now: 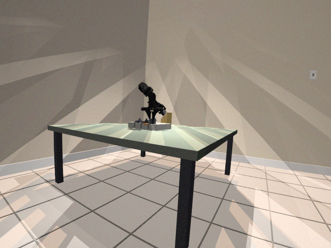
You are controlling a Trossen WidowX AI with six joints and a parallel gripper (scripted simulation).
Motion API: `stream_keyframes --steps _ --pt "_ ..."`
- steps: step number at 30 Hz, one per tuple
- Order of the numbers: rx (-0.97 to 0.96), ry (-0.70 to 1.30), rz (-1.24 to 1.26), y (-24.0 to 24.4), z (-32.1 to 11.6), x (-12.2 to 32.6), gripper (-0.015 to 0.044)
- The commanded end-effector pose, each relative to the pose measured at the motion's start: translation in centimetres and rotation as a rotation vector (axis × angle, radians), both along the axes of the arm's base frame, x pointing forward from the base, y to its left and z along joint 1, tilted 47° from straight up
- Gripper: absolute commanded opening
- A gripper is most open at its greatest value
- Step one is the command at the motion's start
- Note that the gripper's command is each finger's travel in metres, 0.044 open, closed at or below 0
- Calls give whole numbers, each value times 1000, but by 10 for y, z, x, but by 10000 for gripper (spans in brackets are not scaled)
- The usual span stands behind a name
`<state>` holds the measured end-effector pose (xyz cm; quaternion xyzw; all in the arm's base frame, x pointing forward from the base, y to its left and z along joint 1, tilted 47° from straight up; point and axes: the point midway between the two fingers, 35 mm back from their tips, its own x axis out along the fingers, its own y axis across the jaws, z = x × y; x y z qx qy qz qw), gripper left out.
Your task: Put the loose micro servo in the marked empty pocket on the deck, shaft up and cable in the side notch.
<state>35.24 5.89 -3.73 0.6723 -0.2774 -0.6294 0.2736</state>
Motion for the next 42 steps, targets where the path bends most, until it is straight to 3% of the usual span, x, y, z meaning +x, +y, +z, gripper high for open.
stream_keyframes --steps 1,30,37,42 --pt "-5 2 5 -3 -3 0 0" --pt "-5 2 5 -20 -19 1 0" --pt "-5 2 5 -19 -18 1 184" --pt "-4 2 6 -9 -9 1 187"
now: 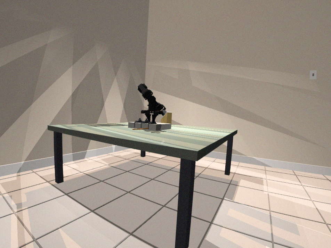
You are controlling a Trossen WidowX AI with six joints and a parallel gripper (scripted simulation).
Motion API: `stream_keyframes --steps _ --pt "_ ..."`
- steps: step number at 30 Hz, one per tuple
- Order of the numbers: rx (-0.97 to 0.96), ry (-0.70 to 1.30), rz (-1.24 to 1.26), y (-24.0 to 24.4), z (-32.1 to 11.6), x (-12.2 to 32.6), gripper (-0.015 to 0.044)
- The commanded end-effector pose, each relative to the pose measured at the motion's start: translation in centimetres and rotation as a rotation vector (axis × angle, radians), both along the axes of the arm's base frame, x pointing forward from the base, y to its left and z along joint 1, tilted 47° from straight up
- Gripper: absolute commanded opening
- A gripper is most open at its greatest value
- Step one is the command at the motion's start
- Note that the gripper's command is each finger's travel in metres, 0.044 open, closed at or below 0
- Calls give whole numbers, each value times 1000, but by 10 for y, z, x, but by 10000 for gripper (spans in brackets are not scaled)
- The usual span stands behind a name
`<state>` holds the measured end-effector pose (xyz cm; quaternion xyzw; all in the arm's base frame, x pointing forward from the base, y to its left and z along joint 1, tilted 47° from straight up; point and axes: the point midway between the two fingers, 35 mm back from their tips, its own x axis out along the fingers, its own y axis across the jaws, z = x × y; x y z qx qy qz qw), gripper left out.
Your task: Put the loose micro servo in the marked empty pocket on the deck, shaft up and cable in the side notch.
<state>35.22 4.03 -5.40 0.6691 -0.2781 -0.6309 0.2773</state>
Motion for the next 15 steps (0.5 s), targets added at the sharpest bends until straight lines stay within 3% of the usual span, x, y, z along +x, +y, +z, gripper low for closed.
stream_keyframes --steps 1,10,15 --pt "3 -6 4 16 15 0 187" --pt "3 -5 4 25 23 -7 187" --pt "12 0 7 41 31 -36 319"
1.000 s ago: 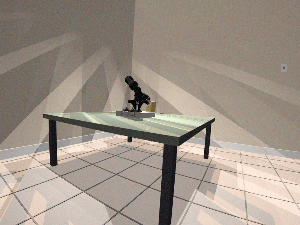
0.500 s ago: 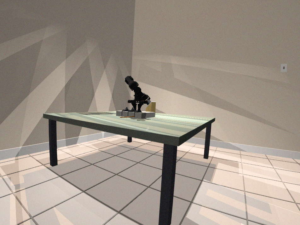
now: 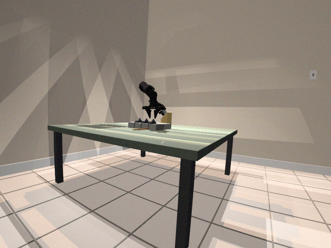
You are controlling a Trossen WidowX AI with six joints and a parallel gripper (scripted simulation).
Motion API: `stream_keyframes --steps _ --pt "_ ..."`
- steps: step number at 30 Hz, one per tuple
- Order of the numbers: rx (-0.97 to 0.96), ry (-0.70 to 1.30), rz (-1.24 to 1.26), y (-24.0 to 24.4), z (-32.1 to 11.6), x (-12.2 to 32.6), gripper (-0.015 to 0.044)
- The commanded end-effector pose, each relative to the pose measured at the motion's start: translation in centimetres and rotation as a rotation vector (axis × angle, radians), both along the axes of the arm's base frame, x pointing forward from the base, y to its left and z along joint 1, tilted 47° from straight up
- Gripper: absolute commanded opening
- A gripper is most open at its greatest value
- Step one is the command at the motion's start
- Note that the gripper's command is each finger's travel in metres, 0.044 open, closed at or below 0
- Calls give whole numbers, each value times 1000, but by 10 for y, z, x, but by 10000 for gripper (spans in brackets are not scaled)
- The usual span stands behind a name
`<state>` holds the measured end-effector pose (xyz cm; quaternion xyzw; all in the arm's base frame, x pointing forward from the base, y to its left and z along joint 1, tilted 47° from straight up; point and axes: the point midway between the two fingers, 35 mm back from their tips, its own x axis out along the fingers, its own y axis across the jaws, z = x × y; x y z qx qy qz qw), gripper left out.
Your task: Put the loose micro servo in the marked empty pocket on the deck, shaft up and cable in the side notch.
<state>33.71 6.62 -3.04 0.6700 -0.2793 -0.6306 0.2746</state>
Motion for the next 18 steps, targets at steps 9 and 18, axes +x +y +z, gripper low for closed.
stream_keyframes --steps 9,18 --pt "3 4 9 44 36 -100 440" --pt "4 4 14 65 55 -99 440"
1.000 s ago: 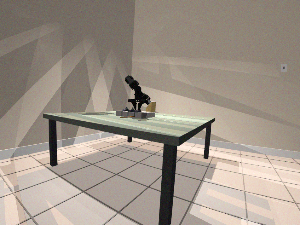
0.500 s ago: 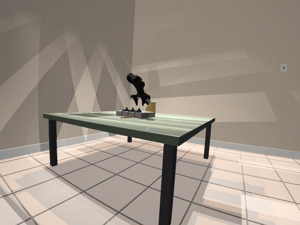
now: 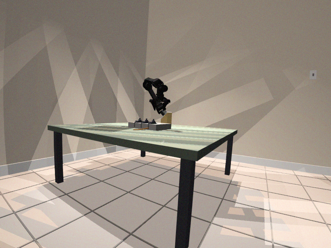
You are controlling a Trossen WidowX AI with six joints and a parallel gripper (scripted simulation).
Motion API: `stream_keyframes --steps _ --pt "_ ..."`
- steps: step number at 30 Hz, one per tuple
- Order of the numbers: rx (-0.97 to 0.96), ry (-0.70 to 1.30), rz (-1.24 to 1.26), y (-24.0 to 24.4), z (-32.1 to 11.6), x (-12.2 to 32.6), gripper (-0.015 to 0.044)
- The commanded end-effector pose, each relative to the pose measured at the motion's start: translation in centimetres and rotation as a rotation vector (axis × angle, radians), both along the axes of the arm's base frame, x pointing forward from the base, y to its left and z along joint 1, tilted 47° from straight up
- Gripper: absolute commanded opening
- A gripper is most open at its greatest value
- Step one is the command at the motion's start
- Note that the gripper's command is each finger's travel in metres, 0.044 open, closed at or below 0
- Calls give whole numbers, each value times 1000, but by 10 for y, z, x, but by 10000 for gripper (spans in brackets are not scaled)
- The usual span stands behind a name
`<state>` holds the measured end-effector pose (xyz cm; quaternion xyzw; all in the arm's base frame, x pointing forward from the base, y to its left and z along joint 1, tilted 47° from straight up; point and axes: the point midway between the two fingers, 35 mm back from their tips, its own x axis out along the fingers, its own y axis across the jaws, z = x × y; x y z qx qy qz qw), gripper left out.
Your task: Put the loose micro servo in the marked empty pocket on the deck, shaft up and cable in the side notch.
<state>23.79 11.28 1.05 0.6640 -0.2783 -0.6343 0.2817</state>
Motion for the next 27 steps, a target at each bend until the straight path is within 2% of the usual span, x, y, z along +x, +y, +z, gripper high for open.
stream_keyframes --steps 1,27 --pt "14 -13 11 24 20 0 440" --pt "13 -13 13 33 29 -1 440"
